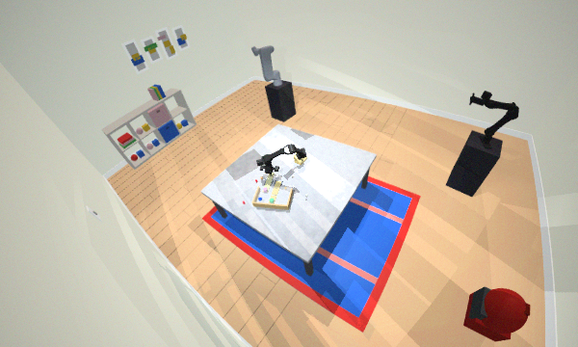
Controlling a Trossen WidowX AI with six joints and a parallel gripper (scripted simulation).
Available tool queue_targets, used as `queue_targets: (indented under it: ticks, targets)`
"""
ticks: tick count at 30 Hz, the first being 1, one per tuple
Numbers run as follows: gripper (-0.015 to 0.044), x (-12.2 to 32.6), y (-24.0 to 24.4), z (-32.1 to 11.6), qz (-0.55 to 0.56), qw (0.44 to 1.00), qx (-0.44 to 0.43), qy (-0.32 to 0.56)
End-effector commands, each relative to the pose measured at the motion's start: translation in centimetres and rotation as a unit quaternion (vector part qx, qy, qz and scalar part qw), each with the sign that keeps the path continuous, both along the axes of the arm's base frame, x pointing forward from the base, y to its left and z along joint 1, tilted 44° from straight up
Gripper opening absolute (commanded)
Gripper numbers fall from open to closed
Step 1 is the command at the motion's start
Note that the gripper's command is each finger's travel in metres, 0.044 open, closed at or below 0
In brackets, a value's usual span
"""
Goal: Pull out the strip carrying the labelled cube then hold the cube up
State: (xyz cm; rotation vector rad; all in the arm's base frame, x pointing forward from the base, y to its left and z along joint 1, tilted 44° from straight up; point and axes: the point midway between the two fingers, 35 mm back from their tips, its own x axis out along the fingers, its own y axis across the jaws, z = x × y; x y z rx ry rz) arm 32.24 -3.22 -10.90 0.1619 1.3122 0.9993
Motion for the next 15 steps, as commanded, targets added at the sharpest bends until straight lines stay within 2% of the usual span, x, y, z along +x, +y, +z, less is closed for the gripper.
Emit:
queue_targets:
  ticks: [1,15]
  targets:
    - [0.0,-1.3,-0.2,-0.5,0.005,1.0,-0.003,0.01]
    - [0.0,-3.0,-1.2,-1.1,0.005,1.0,-0.004,0.01]
